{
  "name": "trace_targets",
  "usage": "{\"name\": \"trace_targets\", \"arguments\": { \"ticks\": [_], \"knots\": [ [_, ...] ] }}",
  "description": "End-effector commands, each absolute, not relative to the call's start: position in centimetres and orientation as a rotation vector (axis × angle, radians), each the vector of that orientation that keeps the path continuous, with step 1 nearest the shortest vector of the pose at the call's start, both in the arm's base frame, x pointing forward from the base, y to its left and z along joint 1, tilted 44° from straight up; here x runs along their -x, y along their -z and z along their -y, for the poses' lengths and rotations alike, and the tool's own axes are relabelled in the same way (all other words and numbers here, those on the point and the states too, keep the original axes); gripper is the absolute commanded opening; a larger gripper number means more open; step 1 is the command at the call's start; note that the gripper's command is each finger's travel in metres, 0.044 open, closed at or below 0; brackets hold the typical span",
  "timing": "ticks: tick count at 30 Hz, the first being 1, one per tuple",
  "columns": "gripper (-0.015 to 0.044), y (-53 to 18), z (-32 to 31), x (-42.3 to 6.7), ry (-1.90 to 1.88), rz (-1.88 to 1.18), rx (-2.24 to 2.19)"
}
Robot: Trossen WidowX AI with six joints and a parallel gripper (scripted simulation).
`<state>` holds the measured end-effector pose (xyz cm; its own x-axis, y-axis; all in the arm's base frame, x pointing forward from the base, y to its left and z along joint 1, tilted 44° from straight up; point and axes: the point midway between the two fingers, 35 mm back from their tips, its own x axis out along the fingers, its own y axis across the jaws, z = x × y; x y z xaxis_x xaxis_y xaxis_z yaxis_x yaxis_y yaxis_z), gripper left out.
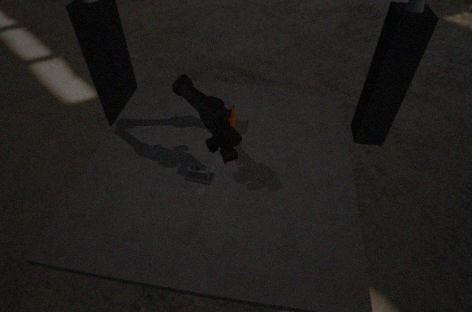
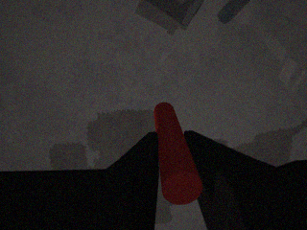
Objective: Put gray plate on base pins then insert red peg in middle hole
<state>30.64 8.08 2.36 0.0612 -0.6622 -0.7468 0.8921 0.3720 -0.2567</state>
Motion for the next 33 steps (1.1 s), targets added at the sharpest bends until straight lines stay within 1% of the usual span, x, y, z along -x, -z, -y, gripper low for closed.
{"name": "trace_targets", "arguments": {
  "ticks": [1, 33],
  "knots": [
    [0.0000, -3.1, -7.3, -31.2, 1.203, -0.923, -0.304],
    [0.0000, -9.5, -0.2, -33.6, 1.221, -0.900, -0.292]
  ]
}}
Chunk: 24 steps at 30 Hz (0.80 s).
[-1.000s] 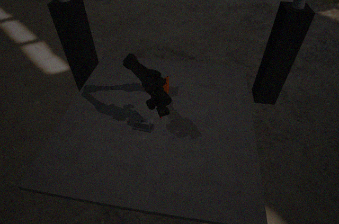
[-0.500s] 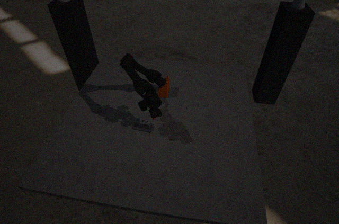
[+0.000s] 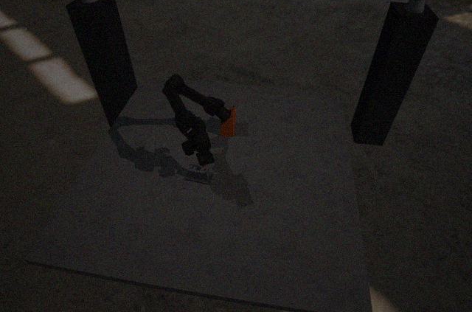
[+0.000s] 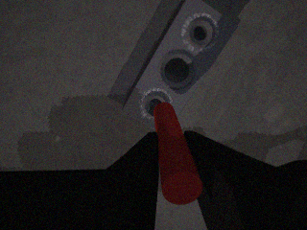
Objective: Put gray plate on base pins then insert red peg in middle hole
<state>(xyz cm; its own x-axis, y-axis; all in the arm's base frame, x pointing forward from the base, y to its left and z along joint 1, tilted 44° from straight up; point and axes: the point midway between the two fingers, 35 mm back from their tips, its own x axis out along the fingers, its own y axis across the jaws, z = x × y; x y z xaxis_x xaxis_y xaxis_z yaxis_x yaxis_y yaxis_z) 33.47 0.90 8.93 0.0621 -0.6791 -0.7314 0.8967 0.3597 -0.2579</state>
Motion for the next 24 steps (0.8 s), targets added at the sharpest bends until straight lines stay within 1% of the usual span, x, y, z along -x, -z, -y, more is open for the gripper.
{"name": "trace_targets", "arguments": {
  "ticks": [1, 7, 24],
  "knots": [
    [0.0000, -9.7, 0.0, -33.6, 1.222, -0.899, -0.291],
    [0.0000, -10.8, 1.3, -33.7, 1.228, -0.893, -0.286],
    [0.0000, -10.6, 1.1, -33.8, 1.228, -0.893, -0.286]
  ]
}}
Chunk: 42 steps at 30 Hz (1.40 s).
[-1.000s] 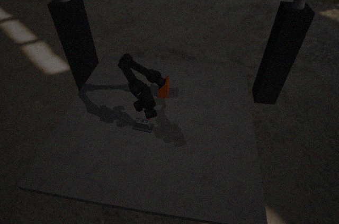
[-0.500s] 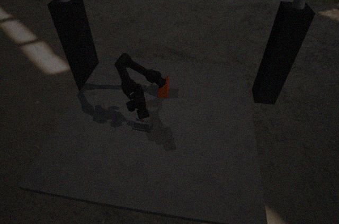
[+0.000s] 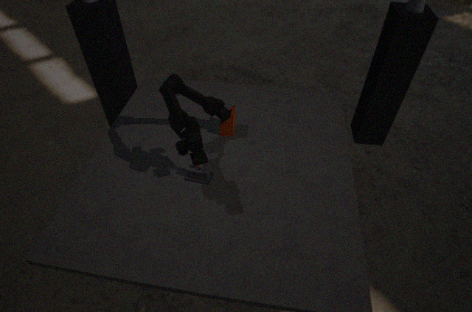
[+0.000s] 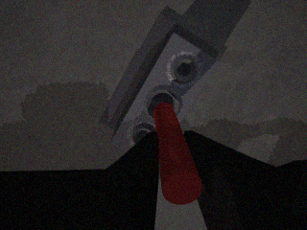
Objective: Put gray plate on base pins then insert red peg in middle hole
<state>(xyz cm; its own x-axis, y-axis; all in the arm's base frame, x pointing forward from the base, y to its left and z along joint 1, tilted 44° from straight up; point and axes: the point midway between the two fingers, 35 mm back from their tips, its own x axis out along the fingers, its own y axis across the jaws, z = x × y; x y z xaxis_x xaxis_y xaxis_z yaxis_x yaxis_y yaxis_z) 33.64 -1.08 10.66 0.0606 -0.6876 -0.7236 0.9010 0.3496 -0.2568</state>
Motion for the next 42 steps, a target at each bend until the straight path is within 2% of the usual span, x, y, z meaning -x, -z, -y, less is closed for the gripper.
{"name": "trace_targets", "arguments": {
  "ticks": [1, 42],
  "knots": [
    [0.0000, -10.59, 1.07, -33.81, 1.228, -0.893, -0.286],
    [0.0000, -10.32, 1.25, -33.83, 1.227, -0.892, -0.290]
  ]
}}
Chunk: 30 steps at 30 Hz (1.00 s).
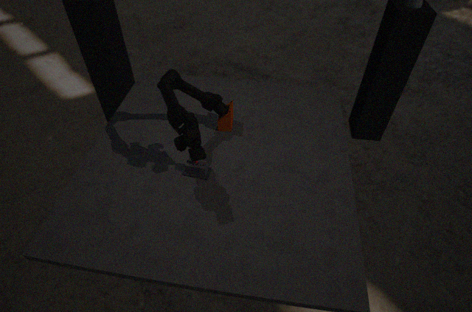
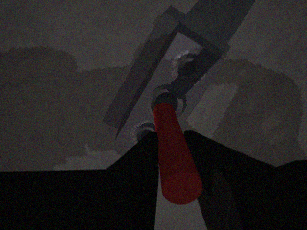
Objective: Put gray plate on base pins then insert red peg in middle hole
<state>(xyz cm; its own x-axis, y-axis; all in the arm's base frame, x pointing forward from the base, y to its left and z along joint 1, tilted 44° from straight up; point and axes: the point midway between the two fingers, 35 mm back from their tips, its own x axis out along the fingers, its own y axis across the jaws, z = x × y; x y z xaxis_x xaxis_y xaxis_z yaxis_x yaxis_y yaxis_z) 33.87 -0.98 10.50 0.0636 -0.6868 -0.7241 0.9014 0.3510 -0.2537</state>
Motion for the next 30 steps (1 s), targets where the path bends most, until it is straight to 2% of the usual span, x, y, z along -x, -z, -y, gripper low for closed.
{"name": "trace_targets", "arguments": {
  "ticks": [1, 30],
  "knots": [
    [0.0000, -10.2, 1.4, -33.8, 1.227, -0.892, -0.290],
    [0.0000, -9.5, 2.3, -33.9, 1.226, -0.890, -0.292]
  ]
}}
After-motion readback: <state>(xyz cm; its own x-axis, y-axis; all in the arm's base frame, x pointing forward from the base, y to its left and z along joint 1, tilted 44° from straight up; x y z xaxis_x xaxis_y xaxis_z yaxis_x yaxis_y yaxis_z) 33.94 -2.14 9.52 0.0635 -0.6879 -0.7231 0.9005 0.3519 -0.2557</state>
